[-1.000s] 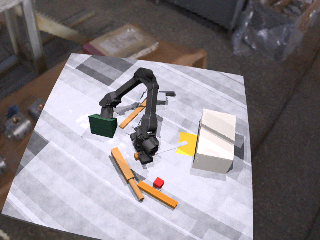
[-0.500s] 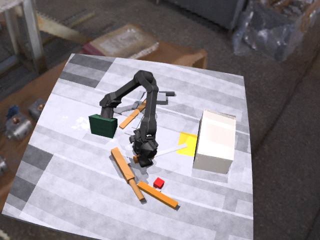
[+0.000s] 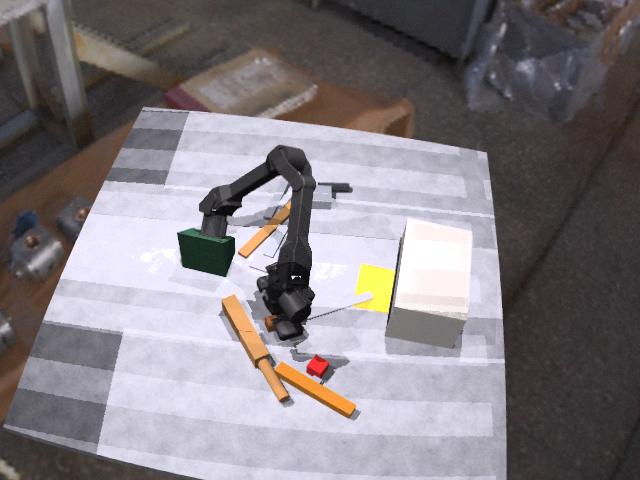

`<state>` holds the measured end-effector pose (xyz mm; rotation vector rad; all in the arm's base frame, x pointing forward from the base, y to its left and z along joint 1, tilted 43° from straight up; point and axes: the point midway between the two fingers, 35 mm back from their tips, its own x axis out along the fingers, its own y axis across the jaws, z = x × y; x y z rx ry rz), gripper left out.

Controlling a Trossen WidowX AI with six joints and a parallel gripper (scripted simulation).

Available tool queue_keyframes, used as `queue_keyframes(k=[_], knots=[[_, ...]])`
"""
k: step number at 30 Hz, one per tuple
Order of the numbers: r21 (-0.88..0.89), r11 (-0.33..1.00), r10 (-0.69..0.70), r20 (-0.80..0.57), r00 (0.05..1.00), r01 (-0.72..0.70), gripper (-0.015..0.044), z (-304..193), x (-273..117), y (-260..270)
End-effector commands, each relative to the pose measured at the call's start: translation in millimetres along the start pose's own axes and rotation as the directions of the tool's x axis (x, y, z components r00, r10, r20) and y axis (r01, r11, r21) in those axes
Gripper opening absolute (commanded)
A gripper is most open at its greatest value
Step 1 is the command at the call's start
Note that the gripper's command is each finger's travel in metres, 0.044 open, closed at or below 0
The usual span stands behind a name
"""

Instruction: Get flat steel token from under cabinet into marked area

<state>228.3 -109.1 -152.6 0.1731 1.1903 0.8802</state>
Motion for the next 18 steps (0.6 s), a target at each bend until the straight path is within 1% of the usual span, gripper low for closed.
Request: queue_keyframes(k=[1, 11, 18], knots=[[-0.003, 1.000, -0.009, -0.001, 1.000, 0.009, 0.0000, -3.1, -2.4, -7.2], [-0.002, 1.000, -0.009, -0.001, 1.000, 0.009, 0.0000, -8.2, -2.6, -14.5], [0.038, 0.999, -0.009, -0.001, 1.000, 0.009, 0.0000, -8.2, -2.6, -14.5]])
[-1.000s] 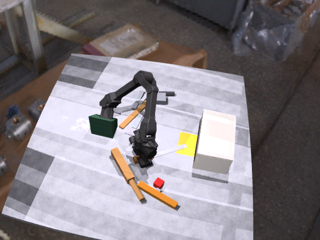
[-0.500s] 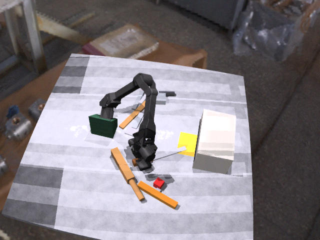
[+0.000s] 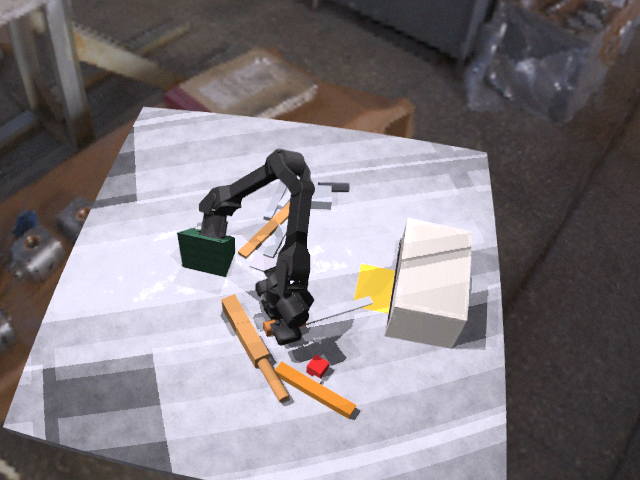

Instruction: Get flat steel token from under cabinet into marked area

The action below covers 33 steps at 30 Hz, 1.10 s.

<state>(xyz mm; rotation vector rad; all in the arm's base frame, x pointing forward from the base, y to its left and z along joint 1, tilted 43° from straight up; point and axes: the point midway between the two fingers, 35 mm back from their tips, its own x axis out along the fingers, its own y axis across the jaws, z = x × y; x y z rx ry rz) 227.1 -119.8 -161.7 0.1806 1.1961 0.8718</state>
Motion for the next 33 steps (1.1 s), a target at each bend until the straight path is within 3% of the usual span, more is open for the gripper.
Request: queue_keyframes(k=[1, 23, 30, 33], knots=[[0.035, 0.999, -0.007, -0.001, 1.000, 0.007, 0.0000, -0.1, -2.0, -3.0], [0.198, 0.980, -0.007, -0.001, 1.000, 0.007, 0.0000, -0.1, -2.0, -3.2], [0.175, 0.985, -0.003, -0.001, 1.000, 0.003, 0.0184, -0.4, -0.7, -1.5], [0.175, 0.985, -0.003, -0.001, 1.000, 0.003, 0.0200, -0.4, -0.7, -1.5]])
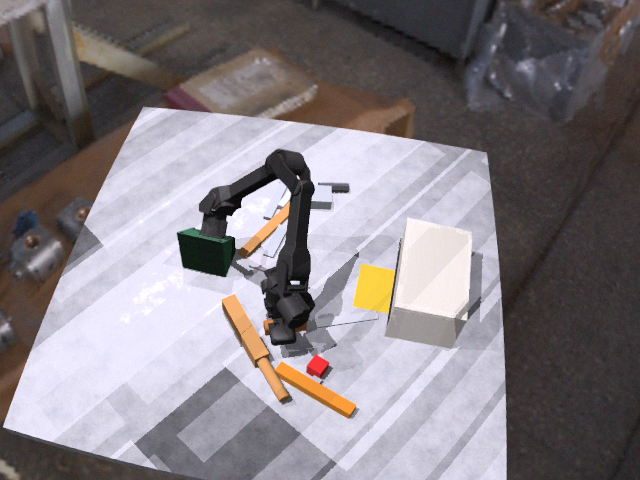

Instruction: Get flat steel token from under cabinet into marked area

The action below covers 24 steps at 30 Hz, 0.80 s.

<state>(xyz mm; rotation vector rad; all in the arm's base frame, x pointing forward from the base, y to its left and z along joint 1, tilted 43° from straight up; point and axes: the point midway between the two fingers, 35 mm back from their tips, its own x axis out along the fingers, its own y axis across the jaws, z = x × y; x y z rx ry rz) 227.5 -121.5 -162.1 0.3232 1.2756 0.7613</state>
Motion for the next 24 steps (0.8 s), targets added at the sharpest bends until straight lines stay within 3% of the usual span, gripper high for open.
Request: queue_keyframes(k=[1, 5, 22, 24], knots=[[-0.002, 1.000, 0.000, 0.000, 1.000, 0.000, 0.0200, 0.0, 0.0, 0.0], [0.000, 1.000, -0.003, 0.002, 1.000, 0.003, 0.0270, -0.1, 0.1, 0.1], [0.001, 1.000, -0.003, 0.002, 1.000, 0.003, 0.0270, -2.7, 4.9, 0.7], [-0.006, 1.000, -0.007, 0.001, 1.000, 0.007, 0.0217, -0.9, 2.2, -0.9]])
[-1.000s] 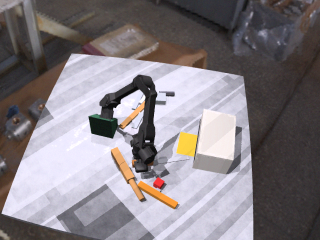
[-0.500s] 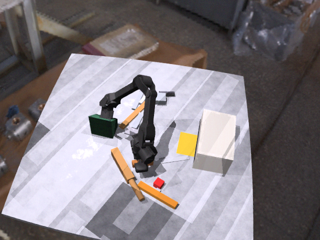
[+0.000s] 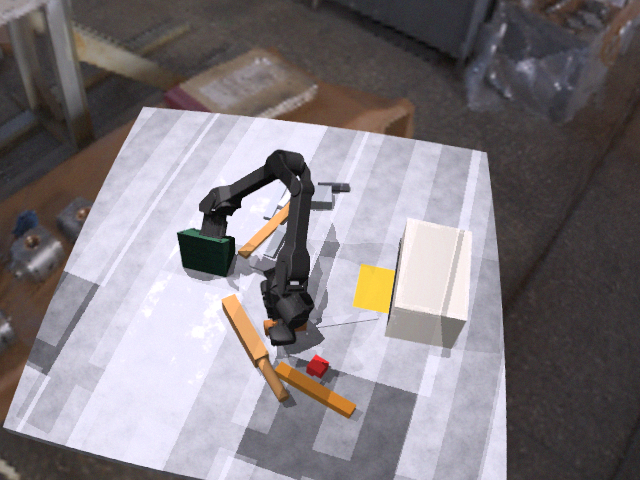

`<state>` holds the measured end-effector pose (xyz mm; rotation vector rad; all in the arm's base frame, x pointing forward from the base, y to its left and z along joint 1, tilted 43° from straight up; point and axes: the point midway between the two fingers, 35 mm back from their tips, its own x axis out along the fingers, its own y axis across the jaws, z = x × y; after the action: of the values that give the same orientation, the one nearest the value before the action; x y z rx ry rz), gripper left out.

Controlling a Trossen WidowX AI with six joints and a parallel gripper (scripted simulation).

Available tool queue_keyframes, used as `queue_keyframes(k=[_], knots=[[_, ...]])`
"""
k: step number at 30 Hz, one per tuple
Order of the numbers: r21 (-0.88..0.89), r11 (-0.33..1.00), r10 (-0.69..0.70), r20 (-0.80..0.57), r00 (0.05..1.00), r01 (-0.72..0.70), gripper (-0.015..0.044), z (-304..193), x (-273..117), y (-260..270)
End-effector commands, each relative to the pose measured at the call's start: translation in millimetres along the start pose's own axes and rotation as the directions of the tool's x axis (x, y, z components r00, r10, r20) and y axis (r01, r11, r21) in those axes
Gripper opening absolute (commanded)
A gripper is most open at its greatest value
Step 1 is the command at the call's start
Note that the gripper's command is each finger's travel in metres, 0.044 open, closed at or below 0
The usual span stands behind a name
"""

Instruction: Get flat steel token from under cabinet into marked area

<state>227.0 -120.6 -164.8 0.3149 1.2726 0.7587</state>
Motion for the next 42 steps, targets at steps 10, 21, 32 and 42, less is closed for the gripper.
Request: queue_keyframes(k=[10, 21, 32, 42], knots=[[0.000, 1.000, 0.000, 0.000, 1.000, 0.000, 0.0111, 0.2, -0.3, -0.1], [0.011, 1.000, 0.000, 0.000, 1.000, 0.000, 0.0000, 4.4, -0.3, -0.5], [0.049, 0.999, 0.003, 0.002, 1.000, -0.003, 0.0000, 25.3, 0.0, -1.1], [0.058, 0.998, 0.004, 0.003, 1.000, -0.004, 0.0000, 45.1, 0.1, -2.0]])
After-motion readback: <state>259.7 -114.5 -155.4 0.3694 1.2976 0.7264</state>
